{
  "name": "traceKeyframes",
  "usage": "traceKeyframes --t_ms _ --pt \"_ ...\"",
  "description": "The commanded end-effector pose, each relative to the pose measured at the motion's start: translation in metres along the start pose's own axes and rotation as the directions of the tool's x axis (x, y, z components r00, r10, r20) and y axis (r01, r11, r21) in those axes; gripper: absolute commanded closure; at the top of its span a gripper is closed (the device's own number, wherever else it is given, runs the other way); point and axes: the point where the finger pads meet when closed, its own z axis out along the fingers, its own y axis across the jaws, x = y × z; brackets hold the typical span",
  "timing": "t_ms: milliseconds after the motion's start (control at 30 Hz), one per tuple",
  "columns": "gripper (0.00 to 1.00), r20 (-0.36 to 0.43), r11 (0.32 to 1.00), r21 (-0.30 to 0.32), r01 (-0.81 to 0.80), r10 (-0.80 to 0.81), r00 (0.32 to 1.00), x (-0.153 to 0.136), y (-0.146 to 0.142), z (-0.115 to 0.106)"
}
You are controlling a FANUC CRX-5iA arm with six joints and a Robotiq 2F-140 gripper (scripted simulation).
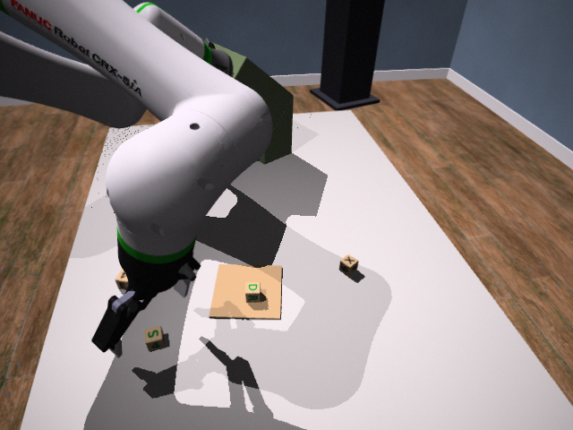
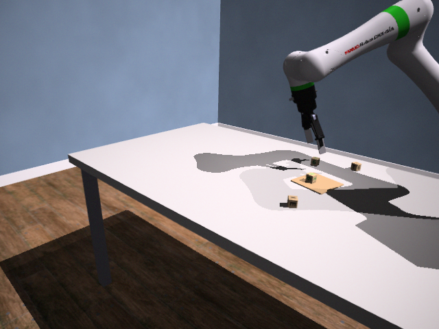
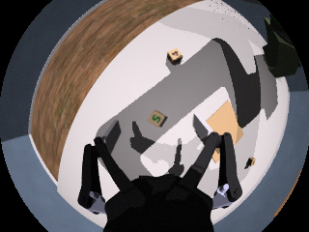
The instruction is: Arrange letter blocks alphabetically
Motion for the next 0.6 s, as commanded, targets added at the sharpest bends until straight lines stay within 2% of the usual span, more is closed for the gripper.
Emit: traceKeyframes --t_ms 0,400,467,533,567 --pt "0.00 0.000 1.000 0.000 0.000 0.000 1.000 0.000 0.000 0.000" --pt "0.00 0.000 1.000 0.000 0.000 0.000 1.000 0.001 0.000 0.000" --pt "0.00 0.000 1.000 0.001 0.000 0.000 1.000 0.019 0.005 0.005" --pt "0.00 0.000 1.000 0.002 -0.001 0.001 1.000 0.061 0.019 0.019" --pt "0.00 0.000 1.000 0.002 -0.001 0.001 1.000 0.061 0.019 0.019"
